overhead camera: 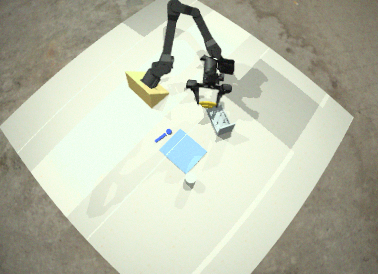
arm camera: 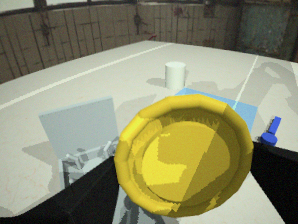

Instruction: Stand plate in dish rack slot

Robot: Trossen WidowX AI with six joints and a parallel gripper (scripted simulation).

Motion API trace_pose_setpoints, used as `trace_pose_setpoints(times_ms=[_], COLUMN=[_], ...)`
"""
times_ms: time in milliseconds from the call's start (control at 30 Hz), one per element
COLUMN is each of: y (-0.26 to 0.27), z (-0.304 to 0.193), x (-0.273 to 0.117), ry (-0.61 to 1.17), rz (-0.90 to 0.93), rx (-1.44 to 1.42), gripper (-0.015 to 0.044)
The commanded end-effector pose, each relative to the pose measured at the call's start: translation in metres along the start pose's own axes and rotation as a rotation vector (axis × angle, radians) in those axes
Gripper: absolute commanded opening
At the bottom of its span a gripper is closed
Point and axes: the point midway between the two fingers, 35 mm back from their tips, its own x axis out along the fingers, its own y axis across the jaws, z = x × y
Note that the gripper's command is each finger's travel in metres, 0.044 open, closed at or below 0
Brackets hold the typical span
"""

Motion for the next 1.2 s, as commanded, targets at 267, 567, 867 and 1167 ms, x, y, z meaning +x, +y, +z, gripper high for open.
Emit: trace_pose_setpoints(times_ms=[267, 567, 867, 1167], y=[0.011, 0.015, 0.015, 0.017], z=[-0.003, -0.006, -0.006, -0.013], x=[-0.016, -0.032, -0.041, -0.036], ry=[-0.163, -0.264, -0.307, -0.306], rz=[0.207, 0.353, 0.422, 0.420], rx=[-0.019, -0.005, 0.012, 0.006], gripper=[0.0000, 0.0000, 0.0000, 0.0000])
